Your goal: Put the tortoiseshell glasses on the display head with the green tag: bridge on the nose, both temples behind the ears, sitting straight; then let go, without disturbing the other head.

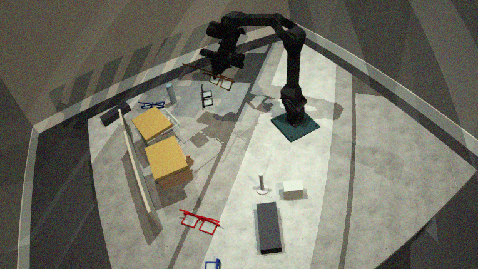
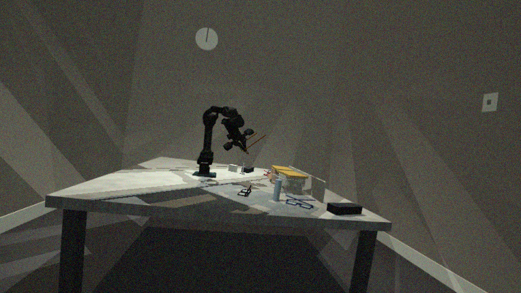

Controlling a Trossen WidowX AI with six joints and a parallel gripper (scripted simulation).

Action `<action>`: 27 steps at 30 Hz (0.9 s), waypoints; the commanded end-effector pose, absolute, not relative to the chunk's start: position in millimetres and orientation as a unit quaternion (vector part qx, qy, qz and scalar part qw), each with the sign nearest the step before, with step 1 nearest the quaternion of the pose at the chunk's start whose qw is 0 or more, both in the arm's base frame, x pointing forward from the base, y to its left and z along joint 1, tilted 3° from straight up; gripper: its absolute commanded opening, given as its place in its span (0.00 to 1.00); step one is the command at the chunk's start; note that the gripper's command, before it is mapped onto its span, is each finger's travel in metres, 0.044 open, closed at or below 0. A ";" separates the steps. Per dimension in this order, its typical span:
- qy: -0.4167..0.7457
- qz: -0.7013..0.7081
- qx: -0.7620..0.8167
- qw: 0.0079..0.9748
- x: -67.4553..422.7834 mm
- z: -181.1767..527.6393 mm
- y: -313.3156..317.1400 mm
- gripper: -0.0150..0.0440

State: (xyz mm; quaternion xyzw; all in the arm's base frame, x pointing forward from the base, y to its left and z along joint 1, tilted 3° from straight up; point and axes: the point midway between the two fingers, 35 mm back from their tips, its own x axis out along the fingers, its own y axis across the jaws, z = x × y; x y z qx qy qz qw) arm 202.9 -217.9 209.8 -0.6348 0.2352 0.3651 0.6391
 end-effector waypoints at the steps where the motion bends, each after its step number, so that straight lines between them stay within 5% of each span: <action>1: 0.251 0.391 -0.608 0.644 212.5 202.1 -205.7 0.25; 27: 0.394 0.490 -0.484 0.609 253.8 164.1 -128.3 0.25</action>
